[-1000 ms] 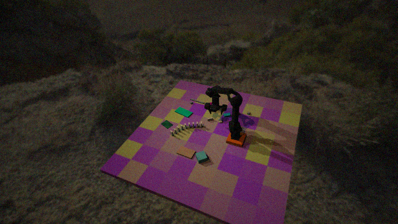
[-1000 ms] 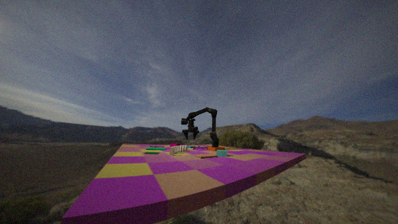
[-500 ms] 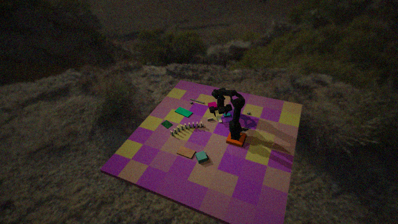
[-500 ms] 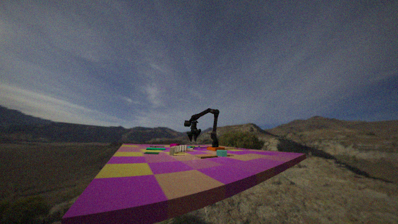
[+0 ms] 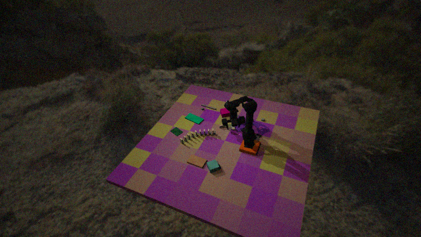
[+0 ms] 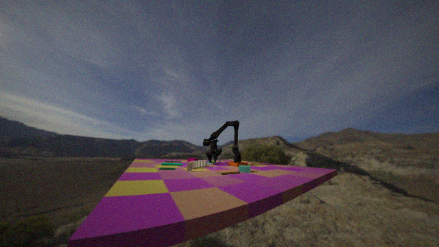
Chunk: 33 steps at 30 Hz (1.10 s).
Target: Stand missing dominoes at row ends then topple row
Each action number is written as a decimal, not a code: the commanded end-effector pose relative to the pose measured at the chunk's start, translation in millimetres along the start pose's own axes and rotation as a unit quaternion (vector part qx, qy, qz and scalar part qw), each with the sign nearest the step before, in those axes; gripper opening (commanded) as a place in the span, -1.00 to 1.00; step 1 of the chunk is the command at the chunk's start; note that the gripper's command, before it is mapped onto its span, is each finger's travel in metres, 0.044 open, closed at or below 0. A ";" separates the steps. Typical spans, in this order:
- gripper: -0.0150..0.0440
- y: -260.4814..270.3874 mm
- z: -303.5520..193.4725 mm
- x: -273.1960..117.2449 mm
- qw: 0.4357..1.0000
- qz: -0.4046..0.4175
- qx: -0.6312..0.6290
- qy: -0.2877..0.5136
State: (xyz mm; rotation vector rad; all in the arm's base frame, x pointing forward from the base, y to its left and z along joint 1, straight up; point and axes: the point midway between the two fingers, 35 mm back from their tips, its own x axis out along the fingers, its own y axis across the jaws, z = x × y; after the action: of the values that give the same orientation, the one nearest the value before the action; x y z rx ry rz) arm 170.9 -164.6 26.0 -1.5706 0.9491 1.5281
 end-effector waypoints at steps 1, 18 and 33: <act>1.00 0.7 0.3 7.0 1.000 0.001 -0.002 -0.001; 0.64 1.2 0.4 16.9 1.000 0.001 -0.002 -0.001; -0.13 1.2 0.4 16.9 1.000 0.001 -0.002 -0.001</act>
State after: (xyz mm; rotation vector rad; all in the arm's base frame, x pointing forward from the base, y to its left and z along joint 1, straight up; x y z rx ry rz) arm 170.0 -164.6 9.4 -1.5670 0.9483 1.5314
